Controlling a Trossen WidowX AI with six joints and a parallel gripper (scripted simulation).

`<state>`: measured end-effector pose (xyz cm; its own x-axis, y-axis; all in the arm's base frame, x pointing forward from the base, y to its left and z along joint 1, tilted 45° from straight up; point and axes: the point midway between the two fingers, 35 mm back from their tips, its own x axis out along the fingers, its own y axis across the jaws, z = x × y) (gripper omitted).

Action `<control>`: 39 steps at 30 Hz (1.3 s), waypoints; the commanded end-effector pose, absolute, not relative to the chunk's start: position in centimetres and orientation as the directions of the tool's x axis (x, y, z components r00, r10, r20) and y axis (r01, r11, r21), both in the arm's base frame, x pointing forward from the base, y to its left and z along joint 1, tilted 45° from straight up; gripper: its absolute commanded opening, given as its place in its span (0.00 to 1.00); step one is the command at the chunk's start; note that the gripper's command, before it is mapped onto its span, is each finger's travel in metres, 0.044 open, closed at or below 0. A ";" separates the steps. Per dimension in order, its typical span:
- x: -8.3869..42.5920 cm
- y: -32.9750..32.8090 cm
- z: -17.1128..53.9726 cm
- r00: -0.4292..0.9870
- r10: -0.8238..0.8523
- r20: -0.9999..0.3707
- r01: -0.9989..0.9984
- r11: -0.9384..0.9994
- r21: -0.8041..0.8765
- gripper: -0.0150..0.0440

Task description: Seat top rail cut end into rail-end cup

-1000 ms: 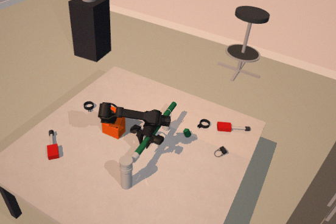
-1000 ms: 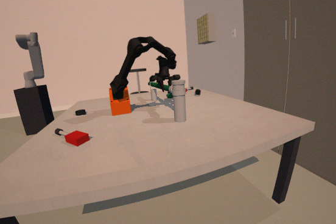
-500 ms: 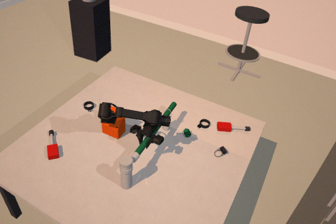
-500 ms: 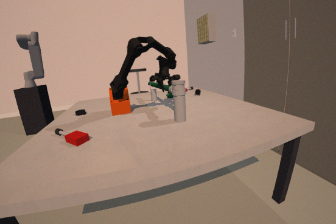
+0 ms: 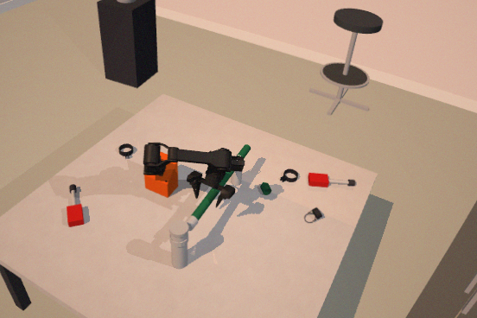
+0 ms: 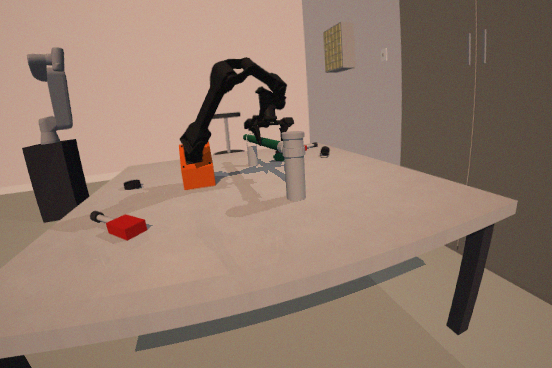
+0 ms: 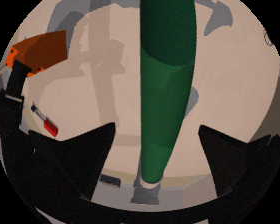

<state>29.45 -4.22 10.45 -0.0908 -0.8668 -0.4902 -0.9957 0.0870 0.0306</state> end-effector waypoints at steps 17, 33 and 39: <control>29.5 2.1 12.2 0.021 -0.838 -0.546 -1.000 -0.022 -0.005 1.00; 29.5 2.1 12.2 0.021 -0.838 -0.546 -1.000 -0.022 -0.005 1.00; 29.5 2.1 12.2 0.021 -0.838 -0.546 -1.000 -0.022 -0.005 1.00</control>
<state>29.54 2.05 12.22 0.0240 -0.8390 -0.5435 -0.9997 -0.0209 -0.0118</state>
